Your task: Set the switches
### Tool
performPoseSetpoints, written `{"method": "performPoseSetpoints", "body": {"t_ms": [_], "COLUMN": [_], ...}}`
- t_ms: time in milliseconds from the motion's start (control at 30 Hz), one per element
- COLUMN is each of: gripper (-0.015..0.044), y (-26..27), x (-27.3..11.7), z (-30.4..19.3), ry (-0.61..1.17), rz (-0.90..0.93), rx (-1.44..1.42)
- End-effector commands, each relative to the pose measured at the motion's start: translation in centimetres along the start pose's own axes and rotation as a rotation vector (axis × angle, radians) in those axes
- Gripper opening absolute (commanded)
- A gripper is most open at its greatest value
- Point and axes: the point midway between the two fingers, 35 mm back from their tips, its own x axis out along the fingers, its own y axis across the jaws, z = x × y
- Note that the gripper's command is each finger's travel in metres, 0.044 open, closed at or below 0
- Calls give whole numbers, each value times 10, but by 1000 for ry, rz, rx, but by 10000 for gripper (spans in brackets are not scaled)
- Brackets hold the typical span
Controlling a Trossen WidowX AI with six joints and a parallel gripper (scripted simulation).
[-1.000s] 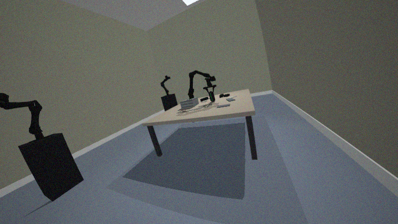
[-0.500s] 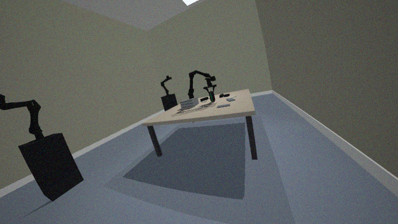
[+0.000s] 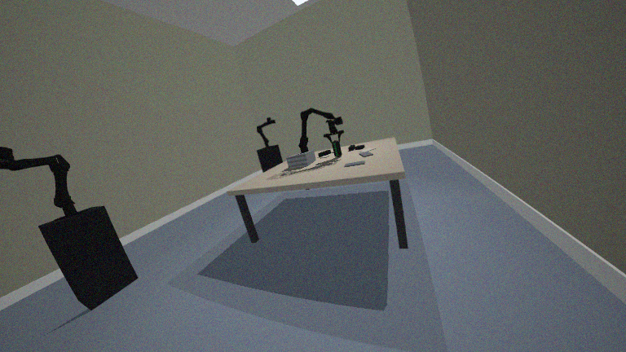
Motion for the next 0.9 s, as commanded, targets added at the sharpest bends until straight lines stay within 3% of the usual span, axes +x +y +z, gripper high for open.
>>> {"method": "performPoseSetpoints", "body": {"t_ms": [0,867], "gripper": [337,338], "y": [1,1], "x": [2,5], "z": [6,28], "ry": [-10,-11], "rz": [2,2], "rx": [-2,-2]}}
